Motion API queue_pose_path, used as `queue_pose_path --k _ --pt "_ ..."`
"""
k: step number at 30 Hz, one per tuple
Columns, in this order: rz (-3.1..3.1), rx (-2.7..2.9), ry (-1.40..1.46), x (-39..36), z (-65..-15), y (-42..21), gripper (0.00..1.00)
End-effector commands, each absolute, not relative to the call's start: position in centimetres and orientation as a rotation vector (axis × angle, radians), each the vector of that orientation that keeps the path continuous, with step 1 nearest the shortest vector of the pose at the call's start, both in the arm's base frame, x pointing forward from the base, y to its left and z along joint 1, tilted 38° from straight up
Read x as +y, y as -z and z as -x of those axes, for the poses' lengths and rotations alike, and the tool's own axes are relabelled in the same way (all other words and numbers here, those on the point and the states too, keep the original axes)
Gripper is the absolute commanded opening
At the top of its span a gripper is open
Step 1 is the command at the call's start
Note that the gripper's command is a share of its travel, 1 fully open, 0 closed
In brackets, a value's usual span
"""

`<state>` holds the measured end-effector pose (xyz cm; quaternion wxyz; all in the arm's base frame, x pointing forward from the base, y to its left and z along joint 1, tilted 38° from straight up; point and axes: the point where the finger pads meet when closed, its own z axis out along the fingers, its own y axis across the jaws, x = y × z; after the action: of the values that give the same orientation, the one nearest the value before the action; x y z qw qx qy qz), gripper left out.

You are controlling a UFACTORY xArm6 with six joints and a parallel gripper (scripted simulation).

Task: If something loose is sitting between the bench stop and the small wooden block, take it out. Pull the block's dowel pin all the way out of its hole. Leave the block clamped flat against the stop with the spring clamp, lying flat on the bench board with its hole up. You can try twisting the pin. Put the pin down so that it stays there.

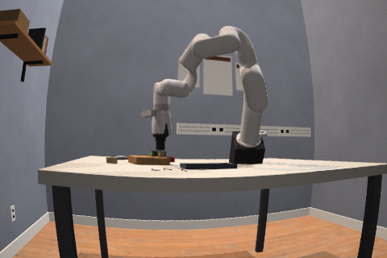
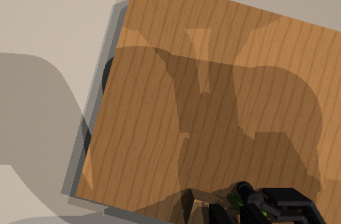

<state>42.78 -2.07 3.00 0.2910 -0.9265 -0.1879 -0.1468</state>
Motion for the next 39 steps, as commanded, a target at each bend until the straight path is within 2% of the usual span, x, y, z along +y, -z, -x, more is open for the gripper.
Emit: queue_pose_path --k 1,39 --pt "2.481 -0.430 0.369 -2.15 -42.86 -3.08 0.00" --pt "2.446 0.416 0.085 -2.19 -42.85 -3.13 0.00"
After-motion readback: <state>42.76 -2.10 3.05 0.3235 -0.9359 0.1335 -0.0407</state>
